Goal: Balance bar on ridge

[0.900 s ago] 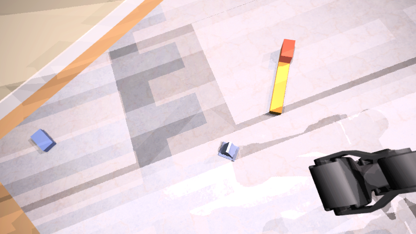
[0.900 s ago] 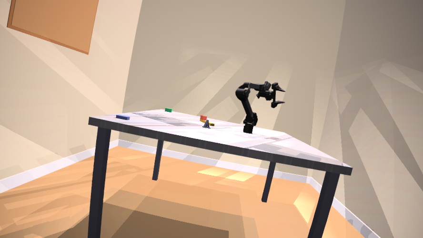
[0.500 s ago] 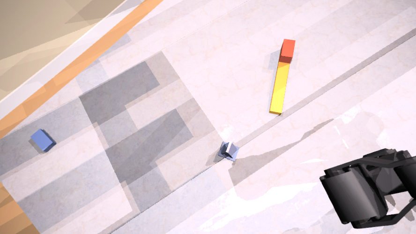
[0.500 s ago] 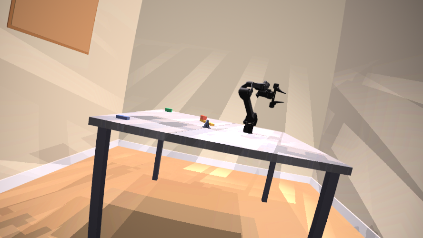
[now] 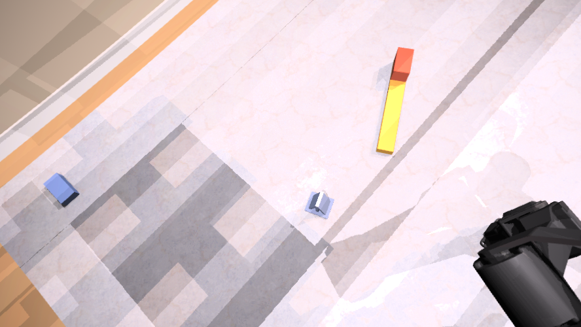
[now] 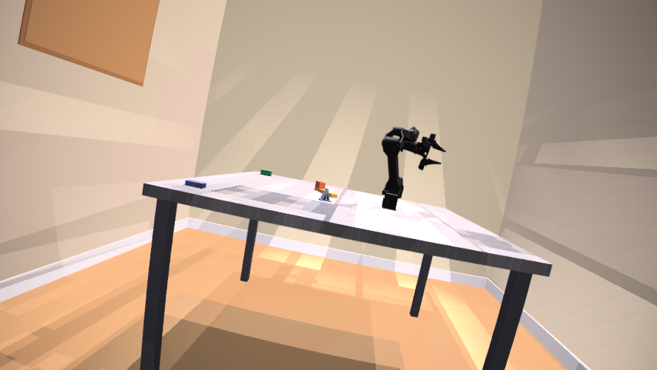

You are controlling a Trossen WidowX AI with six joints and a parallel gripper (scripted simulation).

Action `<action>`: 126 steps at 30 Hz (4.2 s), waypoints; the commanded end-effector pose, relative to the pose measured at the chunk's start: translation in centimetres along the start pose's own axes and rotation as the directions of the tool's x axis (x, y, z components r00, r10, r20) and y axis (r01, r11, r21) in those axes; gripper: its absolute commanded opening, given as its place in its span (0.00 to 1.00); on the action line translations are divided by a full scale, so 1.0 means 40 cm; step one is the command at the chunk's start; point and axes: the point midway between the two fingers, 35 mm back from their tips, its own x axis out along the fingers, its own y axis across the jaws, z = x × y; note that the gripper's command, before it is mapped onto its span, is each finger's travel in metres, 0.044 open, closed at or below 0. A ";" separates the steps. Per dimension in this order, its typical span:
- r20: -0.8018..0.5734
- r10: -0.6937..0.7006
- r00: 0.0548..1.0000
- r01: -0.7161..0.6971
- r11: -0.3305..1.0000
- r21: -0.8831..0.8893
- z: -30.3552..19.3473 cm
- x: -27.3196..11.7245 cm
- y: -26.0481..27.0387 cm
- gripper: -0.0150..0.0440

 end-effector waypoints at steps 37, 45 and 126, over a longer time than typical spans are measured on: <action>-0.606 -0.196 0.771 -0.592 0.132 -0.795 -0.339 -0.259 -0.037 0.79; -0.688 -0.260 0.678 -0.731 -0.136 -0.669 -0.383 -0.341 -0.060 0.79; -0.446 -0.893 0.069 0.986 -0.007 0.166 -0.145 -1.122 -0.486 0.79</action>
